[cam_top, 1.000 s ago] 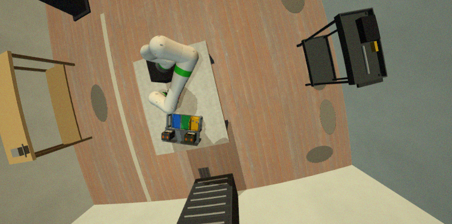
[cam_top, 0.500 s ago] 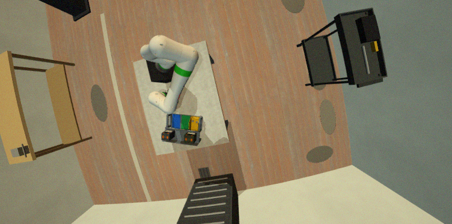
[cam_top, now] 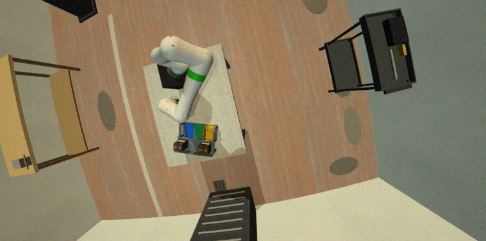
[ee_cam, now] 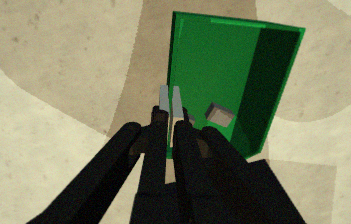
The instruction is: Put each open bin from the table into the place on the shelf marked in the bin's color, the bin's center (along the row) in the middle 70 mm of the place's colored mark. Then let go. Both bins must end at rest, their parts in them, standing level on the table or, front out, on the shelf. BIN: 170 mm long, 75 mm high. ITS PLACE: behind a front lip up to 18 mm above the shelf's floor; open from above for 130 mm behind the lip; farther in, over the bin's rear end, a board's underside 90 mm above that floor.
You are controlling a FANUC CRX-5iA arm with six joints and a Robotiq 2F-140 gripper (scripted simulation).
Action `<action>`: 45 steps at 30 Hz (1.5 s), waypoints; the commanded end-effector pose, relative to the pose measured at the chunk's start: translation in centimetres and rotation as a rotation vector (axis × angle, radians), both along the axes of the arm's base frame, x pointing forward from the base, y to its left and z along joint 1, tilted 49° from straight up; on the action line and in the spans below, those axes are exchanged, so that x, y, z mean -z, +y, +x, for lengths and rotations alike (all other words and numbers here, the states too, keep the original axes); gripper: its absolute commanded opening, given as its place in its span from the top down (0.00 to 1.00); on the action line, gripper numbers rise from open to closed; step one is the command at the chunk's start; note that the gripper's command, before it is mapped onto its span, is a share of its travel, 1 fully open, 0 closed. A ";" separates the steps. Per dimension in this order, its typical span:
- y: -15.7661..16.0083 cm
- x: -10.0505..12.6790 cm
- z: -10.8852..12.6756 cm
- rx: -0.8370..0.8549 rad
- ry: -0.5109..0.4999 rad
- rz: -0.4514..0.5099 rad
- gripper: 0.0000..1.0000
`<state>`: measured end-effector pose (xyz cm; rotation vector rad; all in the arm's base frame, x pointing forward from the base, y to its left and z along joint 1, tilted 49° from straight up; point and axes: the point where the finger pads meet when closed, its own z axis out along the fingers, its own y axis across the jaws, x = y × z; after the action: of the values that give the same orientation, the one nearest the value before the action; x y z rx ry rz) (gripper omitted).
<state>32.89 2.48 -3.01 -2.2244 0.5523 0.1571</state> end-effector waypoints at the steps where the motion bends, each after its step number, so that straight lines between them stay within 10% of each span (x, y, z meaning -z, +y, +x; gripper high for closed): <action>1: -0.3 -0.2 0.0 0.000 0.000 0.000 1.00; 45: -0.6 -0.9 0.3 -0.001 -0.001 -0.001 1.00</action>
<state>33.07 1.82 -2.15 -2.2247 0.5511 0.1566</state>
